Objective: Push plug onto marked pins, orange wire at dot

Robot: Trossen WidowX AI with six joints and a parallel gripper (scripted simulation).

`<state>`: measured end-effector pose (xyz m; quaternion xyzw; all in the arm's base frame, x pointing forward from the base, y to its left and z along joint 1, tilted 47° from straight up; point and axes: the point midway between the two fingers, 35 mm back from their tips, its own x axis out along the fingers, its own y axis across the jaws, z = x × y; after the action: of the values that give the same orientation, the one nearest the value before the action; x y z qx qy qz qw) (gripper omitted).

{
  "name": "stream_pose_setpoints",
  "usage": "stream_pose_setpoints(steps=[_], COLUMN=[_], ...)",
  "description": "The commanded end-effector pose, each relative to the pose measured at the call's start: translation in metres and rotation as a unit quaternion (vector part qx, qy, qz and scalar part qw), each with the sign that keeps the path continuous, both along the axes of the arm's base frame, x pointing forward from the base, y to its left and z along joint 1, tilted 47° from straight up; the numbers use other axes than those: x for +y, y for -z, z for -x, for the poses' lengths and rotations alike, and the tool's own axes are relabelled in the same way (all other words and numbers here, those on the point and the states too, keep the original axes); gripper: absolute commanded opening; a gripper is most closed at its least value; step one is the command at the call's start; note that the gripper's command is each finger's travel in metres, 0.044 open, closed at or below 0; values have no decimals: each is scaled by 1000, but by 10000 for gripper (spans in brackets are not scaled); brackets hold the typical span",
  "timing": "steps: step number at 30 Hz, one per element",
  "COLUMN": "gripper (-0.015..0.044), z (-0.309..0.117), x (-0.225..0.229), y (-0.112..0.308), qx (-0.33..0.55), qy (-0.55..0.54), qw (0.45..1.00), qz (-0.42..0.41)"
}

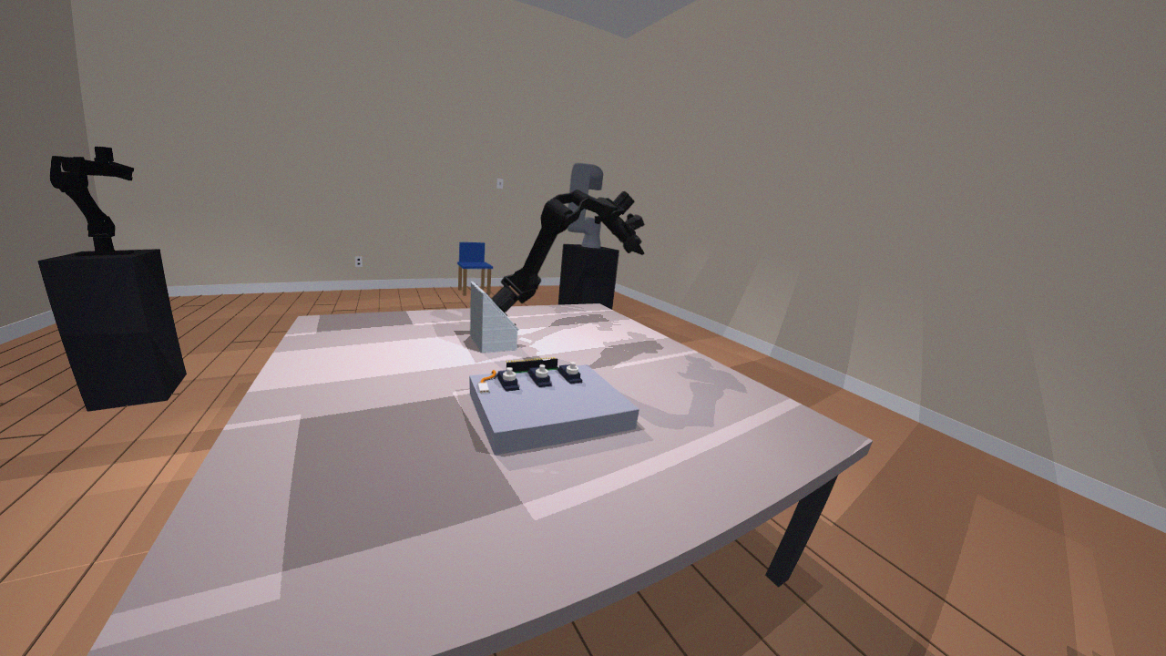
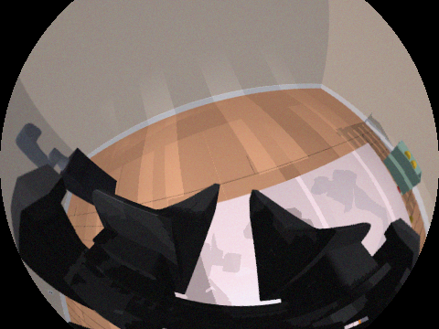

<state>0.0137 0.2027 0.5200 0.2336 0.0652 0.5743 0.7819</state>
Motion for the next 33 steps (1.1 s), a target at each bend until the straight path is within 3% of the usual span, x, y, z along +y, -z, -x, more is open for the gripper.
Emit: stream_pose_setpoints(steps=[1, 19, 33], gripper=[115, 115, 115], z=[-14, -95, -171], x=[7, 18, -3], y=[8, 43, 78], qx=[-16, -71, -95], qy=[36, 199, 320], qw=[999, 977, 939], qz=[5, 39, 82])
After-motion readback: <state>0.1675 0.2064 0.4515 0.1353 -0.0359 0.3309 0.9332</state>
